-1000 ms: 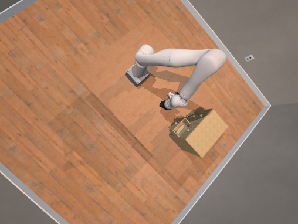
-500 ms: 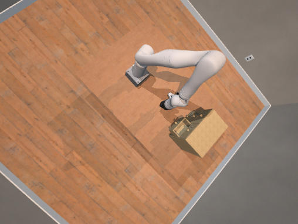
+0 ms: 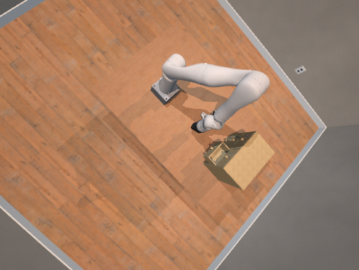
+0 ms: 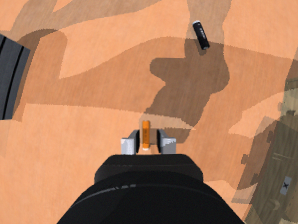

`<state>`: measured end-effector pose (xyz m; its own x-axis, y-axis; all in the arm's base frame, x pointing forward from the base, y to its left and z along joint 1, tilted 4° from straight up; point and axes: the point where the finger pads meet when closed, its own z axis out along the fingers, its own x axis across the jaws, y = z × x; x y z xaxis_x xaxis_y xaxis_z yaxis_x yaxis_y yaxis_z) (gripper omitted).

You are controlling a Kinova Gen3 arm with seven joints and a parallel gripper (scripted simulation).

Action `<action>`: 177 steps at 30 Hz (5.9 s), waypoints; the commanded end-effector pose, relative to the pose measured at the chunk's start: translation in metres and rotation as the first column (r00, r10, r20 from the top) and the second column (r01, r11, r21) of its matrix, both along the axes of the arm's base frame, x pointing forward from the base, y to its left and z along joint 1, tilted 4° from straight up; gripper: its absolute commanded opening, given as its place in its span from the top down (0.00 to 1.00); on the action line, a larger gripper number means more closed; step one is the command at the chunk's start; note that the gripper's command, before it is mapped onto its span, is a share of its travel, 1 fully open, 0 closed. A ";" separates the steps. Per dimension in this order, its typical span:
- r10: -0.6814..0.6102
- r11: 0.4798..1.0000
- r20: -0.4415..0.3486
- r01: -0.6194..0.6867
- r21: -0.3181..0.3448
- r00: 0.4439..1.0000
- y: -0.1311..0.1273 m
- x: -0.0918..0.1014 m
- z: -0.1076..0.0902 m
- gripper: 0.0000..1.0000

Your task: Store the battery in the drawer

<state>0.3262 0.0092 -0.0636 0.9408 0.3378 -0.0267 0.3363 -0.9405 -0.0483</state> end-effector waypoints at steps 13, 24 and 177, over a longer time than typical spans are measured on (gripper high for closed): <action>-0.008 1.000 -0.008 0.008 0.000 1.000 -0.002 -0.003 -0.014 0.46; -0.008 1.000 -0.008 0.008 0.000 1.000 -0.002 -0.003 -0.014 0.46; 0.005 1.000 -0.007 -0.005 0.001 1.000 -0.006 0.002 0.068 0.76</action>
<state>0.3271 0.0038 0.0043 0.9399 0.3396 -0.0352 0.3376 -0.9398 -0.0520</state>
